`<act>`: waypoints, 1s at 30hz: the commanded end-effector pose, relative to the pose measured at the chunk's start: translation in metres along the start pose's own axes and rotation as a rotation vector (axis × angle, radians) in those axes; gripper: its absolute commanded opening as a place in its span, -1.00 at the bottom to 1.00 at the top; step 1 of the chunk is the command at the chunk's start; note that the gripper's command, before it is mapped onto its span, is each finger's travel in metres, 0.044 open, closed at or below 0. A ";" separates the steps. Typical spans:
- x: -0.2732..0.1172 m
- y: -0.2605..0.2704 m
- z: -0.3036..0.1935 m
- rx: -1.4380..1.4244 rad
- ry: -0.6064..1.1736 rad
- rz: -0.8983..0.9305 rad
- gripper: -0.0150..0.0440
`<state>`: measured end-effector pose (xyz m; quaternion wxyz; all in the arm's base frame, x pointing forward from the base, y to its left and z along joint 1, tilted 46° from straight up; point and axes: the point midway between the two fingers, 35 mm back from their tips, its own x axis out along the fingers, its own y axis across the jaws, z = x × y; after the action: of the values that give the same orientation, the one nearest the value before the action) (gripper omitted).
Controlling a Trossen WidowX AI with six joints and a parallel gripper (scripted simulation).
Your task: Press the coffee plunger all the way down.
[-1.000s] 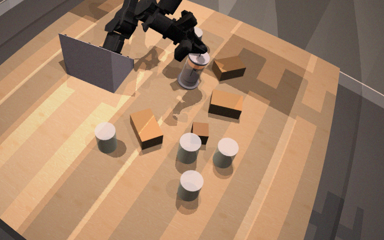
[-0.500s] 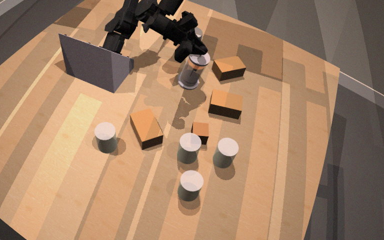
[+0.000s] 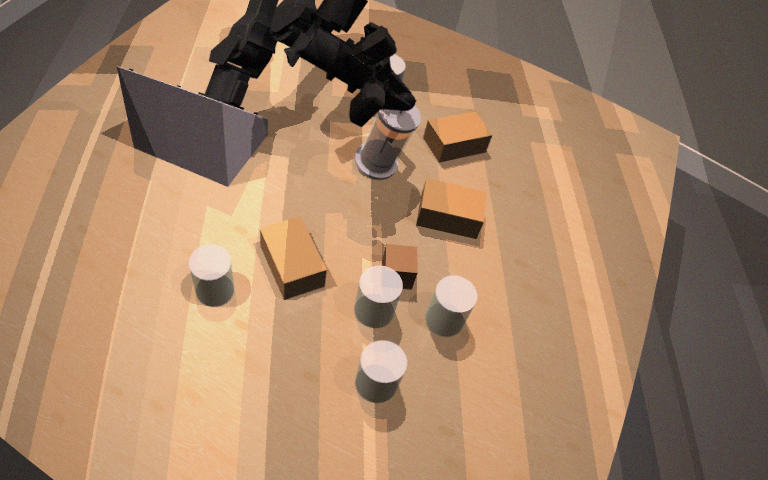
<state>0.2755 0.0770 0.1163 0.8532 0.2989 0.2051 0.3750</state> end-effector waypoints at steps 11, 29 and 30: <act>0.000 0.000 0.000 0.000 0.000 0.000 0.38; -0.005 -0.008 0.028 0.007 -0.032 -0.039 1.00; -0.007 -0.009 0.029 0.006 -0.022 -0.041 1.00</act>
<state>0.2894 0.0646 0.1260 0.8594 0.3070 0.2022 0.3554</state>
